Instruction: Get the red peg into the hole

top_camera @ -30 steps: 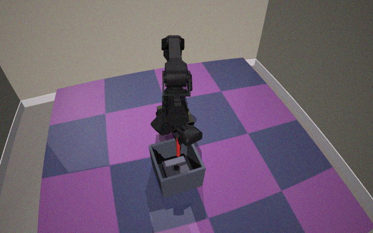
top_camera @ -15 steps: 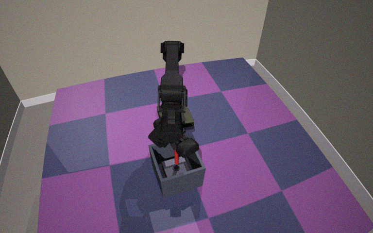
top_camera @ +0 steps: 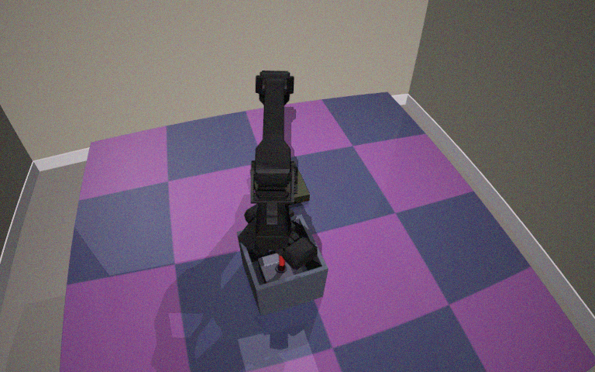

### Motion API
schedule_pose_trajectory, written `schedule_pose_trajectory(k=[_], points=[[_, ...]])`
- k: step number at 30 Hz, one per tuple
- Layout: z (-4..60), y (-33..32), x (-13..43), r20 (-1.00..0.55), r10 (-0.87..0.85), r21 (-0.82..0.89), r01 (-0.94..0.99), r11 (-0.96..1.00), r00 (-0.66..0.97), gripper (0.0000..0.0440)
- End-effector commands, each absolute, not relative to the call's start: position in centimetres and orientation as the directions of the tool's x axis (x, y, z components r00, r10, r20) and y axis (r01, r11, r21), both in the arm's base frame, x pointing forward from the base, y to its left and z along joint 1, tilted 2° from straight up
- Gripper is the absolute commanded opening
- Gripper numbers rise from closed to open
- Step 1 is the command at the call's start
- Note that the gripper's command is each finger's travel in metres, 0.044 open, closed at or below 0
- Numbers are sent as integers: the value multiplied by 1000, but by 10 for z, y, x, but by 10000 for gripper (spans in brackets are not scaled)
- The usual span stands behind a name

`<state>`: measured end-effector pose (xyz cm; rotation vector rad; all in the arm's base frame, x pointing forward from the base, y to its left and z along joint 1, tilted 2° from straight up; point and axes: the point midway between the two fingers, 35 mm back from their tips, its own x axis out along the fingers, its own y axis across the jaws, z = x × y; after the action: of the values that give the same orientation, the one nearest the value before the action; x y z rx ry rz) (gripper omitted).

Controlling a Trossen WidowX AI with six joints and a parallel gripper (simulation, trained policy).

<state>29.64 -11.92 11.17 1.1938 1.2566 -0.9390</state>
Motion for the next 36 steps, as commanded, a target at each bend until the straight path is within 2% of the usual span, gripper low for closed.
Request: schedule_pose_trajectory(k=[1,3,6,12,25,36], points=[[101,-118,298,-988,109,126,974,189,107,4],[99,-119,300,-989,106,127,972,199,108,4],[98,-118,303,-989,108,125,970,211,104,52],[94,-112,301,-987,135,110,969,223,81,100],[107,-111,303,-974,192,155,968,199,117,105],[129,-112,309,-944,259,251,954,161,205,180]])
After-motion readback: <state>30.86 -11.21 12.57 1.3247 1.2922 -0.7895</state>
